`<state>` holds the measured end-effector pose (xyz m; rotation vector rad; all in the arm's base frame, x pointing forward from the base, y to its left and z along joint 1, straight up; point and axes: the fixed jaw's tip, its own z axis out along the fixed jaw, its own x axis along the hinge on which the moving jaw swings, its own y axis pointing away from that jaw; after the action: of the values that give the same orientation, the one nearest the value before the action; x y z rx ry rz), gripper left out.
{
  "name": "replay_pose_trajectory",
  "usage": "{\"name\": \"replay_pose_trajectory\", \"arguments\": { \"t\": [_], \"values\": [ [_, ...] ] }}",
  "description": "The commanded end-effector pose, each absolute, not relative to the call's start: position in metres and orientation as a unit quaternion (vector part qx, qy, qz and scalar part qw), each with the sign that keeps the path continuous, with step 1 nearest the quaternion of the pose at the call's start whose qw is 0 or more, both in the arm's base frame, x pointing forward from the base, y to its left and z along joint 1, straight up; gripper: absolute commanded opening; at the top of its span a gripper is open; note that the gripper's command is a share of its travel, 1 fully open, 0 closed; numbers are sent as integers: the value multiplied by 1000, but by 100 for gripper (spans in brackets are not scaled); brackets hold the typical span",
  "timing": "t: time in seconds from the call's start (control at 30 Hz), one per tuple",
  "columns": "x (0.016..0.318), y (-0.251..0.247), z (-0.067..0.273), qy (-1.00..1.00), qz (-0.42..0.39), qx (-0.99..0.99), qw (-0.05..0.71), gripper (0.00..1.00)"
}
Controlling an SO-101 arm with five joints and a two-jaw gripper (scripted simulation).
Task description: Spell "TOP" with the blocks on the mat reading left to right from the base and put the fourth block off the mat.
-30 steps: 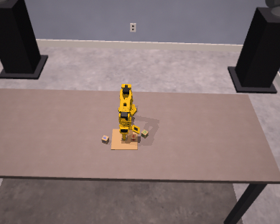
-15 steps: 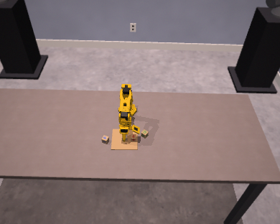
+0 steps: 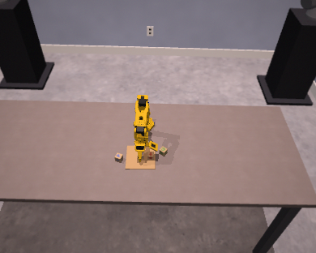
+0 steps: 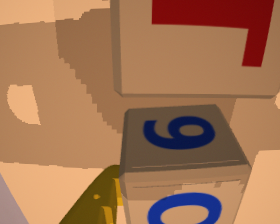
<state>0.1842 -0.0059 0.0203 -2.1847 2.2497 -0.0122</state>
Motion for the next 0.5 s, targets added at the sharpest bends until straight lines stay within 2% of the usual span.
{"name": "replay_pose_trajectory", "arguments": {
  "t": [0.0,0.23,0.47],
  "values": [
    [197,-5,33,717,-36,-695,36,36],
    [198,-5,38,717,-36,-695,36,36],
    [198,-5,59,717,-36,-695,36,36]
  ]
}}
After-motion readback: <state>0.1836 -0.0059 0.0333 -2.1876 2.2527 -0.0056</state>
